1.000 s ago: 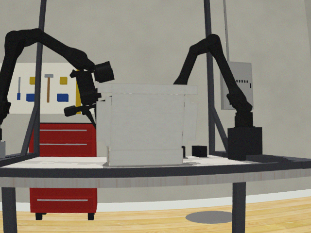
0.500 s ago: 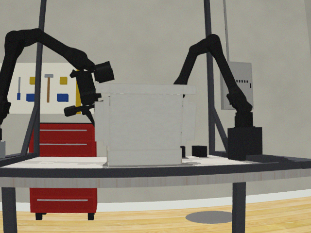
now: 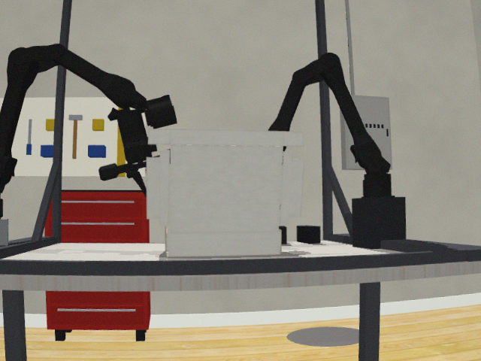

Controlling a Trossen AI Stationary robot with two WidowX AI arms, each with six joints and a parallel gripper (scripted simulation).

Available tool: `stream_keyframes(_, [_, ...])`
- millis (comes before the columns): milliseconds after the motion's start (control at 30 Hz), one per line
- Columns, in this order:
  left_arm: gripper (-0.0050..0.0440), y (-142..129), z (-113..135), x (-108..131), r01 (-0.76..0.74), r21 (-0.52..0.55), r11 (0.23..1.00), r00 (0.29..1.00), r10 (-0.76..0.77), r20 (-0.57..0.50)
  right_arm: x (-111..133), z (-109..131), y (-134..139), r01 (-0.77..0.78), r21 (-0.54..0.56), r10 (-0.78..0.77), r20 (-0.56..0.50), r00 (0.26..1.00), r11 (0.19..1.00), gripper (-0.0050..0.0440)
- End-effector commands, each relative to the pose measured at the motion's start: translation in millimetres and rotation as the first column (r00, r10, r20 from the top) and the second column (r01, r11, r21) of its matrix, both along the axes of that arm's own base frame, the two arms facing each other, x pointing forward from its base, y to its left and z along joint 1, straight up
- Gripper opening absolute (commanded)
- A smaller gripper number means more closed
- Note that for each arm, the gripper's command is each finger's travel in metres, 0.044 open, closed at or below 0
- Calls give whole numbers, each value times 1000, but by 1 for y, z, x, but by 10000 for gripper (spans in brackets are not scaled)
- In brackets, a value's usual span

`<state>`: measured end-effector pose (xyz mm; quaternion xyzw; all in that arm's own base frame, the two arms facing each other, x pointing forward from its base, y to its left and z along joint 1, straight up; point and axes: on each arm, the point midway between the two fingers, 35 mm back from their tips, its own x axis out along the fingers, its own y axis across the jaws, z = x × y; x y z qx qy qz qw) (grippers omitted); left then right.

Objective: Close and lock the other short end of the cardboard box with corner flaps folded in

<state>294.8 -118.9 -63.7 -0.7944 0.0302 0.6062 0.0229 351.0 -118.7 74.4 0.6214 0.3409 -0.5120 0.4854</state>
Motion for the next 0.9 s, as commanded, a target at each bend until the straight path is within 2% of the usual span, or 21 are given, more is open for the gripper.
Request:
stream_keyframes(0, [0, -2, 5, 4, 4, -10, 1000, 1000, -4, 18, 3, 8, -1, 5, -9, -5, 21, 1000, 1000, 0])
stream_keyframes(100, [0, -2, 5, 4, 4, -10, 1000, 1000, -4, 18, 3, 6, 0, 5, -9, -5, 21, 1000, 1000, 0])
stream_keyframes(233, [0, -2, 5, 4, 4, -10, 1000, 1000, -4, 18, 2, -10, 5, 5, -9, -5, 21, 1000, 1000, 0])
stream_keyframes(867, [0, -2, 5, 4, 4, -10, 1000, 1000, -4, 18, 2, -10, 5, 5, -9, -5, 20, 1000, 1000, 0])
